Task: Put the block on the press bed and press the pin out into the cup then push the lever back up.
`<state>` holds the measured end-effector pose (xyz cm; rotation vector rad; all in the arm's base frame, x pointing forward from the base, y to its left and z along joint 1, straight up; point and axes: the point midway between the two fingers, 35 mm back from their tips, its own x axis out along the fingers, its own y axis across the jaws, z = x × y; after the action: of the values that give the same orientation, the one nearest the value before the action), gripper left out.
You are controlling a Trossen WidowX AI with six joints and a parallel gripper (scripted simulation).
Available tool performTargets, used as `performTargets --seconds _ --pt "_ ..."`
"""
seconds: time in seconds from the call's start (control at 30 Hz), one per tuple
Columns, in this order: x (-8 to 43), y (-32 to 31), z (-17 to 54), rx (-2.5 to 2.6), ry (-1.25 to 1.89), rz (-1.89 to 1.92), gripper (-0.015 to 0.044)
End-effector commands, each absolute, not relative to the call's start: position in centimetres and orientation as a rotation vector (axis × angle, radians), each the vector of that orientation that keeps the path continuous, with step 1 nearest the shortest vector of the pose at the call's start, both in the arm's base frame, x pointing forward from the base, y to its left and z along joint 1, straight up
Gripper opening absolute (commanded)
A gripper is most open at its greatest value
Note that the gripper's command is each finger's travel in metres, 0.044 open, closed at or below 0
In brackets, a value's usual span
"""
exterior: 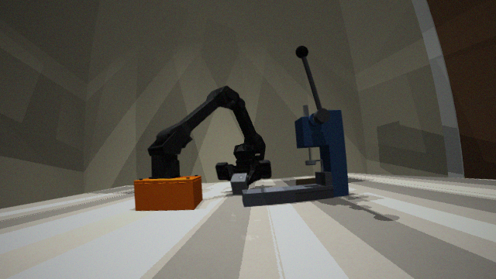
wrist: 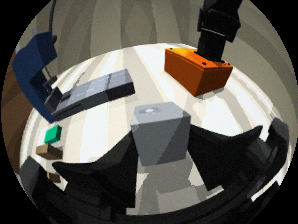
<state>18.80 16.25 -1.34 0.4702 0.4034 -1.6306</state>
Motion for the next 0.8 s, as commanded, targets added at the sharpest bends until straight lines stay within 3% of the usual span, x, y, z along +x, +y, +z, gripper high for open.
performTargets --seconds 0.0,0.47,0.77 --pt "18.89 16.25 -1.01 0.459 0.396 -1.627 0.0000" --pt "18.89 16.25 -1.01 0.459 0.396 -1.627 0.0000" --pt "18.89 16.25 -1.01 0.459 0.396 -1.627 0.0236"
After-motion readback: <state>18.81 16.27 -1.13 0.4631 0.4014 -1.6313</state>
